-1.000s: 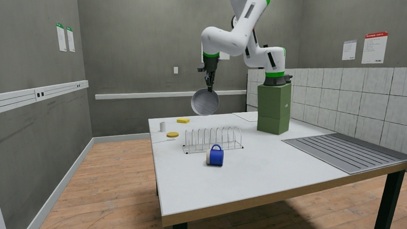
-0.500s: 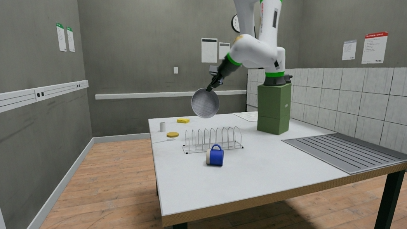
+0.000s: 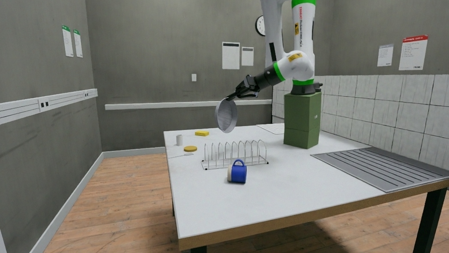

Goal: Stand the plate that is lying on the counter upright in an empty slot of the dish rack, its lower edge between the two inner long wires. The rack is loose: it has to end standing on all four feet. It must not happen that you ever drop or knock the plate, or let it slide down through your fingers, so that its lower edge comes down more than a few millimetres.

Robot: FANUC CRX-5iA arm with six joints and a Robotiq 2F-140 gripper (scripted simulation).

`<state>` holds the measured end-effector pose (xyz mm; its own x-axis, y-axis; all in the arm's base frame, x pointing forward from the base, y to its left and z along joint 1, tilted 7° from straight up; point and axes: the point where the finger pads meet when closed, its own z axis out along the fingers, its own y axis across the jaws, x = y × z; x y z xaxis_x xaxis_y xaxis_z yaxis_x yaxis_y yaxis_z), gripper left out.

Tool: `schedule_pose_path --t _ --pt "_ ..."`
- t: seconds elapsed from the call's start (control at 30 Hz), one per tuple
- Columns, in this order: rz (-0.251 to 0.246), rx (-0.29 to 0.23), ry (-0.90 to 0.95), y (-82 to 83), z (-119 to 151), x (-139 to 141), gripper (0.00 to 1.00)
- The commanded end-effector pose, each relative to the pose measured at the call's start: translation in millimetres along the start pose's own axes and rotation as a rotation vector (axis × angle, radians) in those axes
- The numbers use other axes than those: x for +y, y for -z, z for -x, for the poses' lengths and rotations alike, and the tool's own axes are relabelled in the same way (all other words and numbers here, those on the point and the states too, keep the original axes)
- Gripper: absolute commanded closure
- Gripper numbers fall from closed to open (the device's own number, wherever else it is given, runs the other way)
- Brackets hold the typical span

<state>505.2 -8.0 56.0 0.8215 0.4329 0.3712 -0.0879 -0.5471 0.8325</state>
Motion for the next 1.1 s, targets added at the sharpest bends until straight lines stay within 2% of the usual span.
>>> schedule_pose_path --t 0.0,0.07,0.3,0.57,0.63,1.07 --pt "0.006 0.149 0.101 3.8 -17.4 -2.2 0.9" --pt "0.006 0.149 0.101 3.8 -17.4 -2.2 0.9" --pt "0.009 0.284 0.217 12.1 -35.0 -9.7 0.9" --pt "0.011 0.404 0.321 19.6 -50.5 -16.3 0.9" --pt "0.011 0.404 0.321 19.6 -50.5 -16.3 0.9" --pt "0.014 0.545 0.442 28.4 -68.7 -24.2 0.9"
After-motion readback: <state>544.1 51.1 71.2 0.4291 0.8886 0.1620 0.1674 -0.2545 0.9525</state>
